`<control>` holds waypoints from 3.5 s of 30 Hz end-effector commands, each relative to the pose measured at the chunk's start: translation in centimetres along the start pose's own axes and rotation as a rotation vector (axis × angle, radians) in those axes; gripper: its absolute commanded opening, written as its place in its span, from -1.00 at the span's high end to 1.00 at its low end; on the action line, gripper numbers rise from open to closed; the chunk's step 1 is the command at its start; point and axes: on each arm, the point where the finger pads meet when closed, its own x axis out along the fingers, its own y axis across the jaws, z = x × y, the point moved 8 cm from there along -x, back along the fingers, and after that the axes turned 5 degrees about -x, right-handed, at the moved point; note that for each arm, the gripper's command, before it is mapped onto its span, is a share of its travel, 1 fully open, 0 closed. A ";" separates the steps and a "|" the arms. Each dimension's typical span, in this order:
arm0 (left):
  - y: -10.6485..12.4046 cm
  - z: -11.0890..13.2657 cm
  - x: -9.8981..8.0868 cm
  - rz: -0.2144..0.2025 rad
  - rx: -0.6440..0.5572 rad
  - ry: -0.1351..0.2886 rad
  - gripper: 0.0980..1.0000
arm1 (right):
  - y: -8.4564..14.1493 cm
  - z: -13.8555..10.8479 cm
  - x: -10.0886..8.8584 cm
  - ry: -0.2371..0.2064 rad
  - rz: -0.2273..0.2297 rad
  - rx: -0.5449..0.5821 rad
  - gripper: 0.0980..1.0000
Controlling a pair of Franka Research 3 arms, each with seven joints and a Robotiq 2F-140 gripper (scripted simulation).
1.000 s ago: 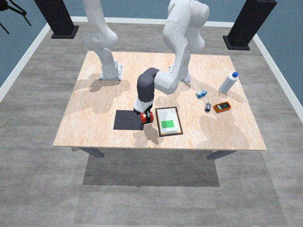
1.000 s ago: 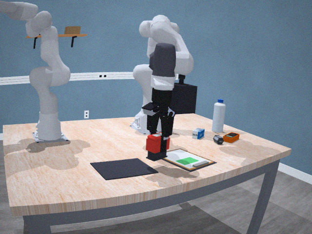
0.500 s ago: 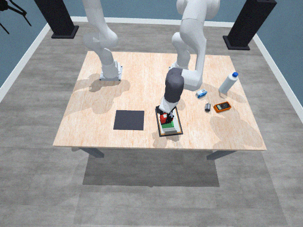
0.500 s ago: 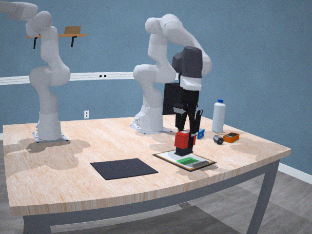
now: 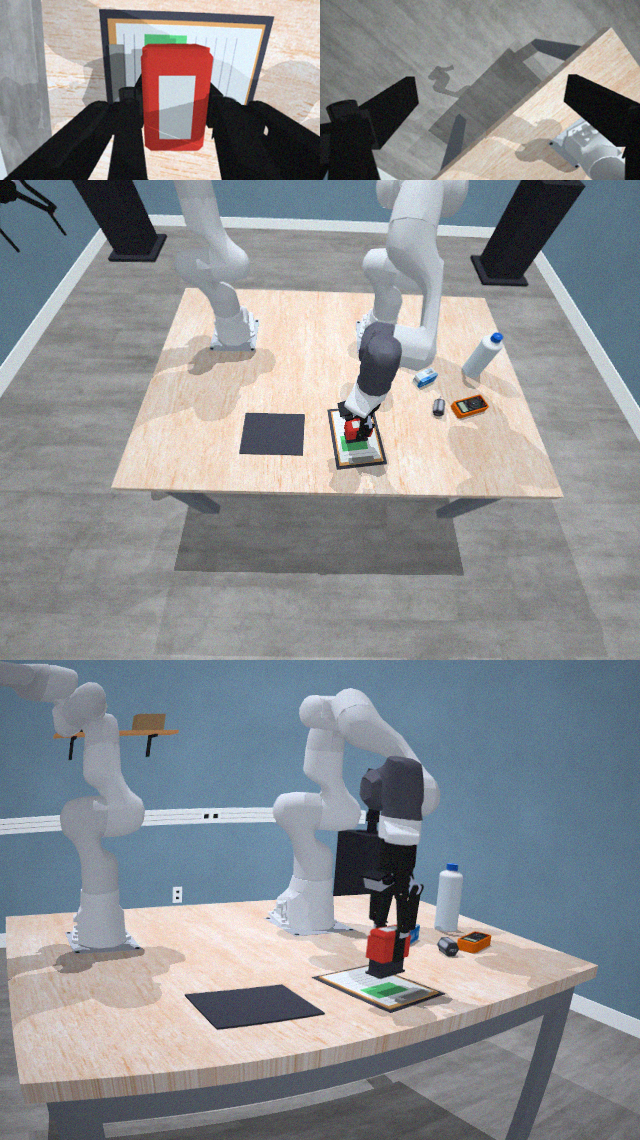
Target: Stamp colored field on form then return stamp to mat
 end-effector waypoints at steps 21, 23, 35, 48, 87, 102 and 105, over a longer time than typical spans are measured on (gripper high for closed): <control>-0.7 -0.4 -0.4 -0.005 0.037 0.009 0.61 | 0.0 0.0 0.0 0.000 0.000 0.000 -1.00; -0.6 -0.3 -0.3 -0.005 0.037 0.009 0.61 | 0.0 0.0 0.0 0.000 0.000 0.000 -1.00; -0.5 -0.3 -0.3 -0.005 0.037 0.009 0.61 | 0.0 0.0 0.0 0.000 0.000 0.000 -1.00; -0.7 -0.3 -0.4 -0.005 0.037 0.009 0.61 | 0.0 0.0 0.0 0.000 0.000 0.000 -1.00; -0.6 -0.3 3.7 -0.005 0.037 0.009 0.61 | 0.0 0.0 0.0 0.000 0.000 0.000 -1.00; -0.7 -0.4 3.7 -0.005 0.037 0.009 0.61 | 0.0 0.0 0.0 0.000 0.000 0.000 -1.00; -0.7 -0.4 3.8 -0.005 0.037 0.009 0.61 | 0.0 0.0 0.0 0.000 0.000 0.000 -1.00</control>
